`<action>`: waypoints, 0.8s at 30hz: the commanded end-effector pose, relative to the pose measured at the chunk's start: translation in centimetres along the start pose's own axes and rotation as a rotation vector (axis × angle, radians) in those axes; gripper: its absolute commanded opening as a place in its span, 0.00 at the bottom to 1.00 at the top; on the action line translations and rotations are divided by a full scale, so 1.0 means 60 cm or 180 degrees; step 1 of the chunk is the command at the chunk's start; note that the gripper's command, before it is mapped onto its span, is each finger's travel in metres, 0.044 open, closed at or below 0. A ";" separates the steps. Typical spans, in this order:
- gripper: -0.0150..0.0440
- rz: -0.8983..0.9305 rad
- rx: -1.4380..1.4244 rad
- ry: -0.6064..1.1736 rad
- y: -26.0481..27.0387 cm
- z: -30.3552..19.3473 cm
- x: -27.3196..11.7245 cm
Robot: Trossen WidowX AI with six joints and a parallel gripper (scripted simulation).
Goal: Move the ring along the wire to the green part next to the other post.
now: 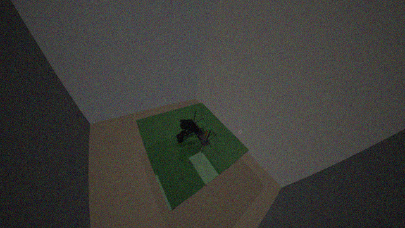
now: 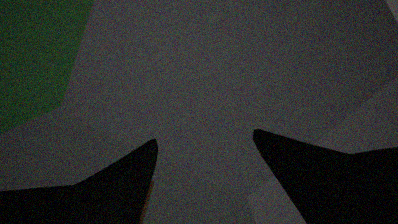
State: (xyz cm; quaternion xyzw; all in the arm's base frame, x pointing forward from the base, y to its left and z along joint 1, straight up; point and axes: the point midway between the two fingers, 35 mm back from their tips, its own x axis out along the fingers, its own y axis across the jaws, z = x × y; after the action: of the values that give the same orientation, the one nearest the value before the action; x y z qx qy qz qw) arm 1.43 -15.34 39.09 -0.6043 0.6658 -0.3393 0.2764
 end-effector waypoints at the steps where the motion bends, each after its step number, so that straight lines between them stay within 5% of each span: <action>1: 0.89 0.0007 0.0008 0.0014 0.001 -0.002 0.000; 9: 0.53 0.0296 0.0362 0.0640 0.055 -0.081 -0.004; 24: 0.53 0.0720 0.0960 0.2074 0.158 -0.214 -0.102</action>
State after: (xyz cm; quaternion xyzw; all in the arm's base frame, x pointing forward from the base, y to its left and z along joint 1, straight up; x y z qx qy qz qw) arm -11.93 -9.51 39.77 -0.3809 0.7266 -0.5384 0.1922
